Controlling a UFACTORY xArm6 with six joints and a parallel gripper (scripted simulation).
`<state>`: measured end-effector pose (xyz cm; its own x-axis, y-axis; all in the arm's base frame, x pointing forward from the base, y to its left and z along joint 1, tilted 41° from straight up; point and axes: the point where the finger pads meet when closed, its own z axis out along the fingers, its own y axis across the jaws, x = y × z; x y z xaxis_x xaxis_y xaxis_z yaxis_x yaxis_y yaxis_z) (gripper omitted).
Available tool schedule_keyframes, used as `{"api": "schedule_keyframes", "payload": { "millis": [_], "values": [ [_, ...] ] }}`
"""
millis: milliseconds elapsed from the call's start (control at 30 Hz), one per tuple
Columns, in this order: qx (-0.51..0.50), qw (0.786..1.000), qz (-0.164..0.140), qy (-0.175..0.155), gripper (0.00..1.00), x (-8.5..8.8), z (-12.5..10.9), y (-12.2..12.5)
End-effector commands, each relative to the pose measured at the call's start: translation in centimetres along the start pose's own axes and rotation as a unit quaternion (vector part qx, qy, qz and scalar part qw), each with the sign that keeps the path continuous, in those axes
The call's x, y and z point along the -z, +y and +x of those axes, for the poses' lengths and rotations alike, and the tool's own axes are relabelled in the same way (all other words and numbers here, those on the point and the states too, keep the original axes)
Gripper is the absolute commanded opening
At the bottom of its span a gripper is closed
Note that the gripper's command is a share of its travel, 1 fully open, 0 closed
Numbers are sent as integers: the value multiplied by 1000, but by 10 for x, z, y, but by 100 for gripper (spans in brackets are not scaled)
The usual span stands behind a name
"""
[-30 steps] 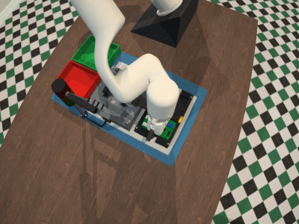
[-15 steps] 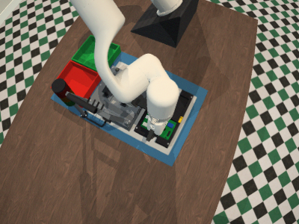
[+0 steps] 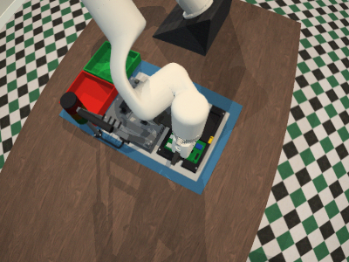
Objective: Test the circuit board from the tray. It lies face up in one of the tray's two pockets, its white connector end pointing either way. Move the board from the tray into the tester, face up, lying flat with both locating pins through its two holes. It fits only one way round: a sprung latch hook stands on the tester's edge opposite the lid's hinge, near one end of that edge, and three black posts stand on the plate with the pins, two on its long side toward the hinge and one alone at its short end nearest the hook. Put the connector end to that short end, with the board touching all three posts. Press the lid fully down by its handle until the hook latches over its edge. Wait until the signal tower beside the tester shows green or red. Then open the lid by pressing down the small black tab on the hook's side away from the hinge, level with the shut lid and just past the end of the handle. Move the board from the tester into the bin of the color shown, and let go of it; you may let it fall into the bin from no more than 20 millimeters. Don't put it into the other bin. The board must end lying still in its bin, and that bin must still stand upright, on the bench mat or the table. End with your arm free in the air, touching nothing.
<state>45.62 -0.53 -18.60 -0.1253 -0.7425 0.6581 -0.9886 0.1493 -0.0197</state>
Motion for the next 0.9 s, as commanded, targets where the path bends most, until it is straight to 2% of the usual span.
{"api": "schedule_keyframes", "payload": {
  "millis": [0,500,867],
  "values": [
    [0,1000,2,-1,79,2,0,-1],
    [0,1000,2,-1,79,3,0,-1],
    [0,1000,2,-1,79,13,0,-1]
  ]
}}
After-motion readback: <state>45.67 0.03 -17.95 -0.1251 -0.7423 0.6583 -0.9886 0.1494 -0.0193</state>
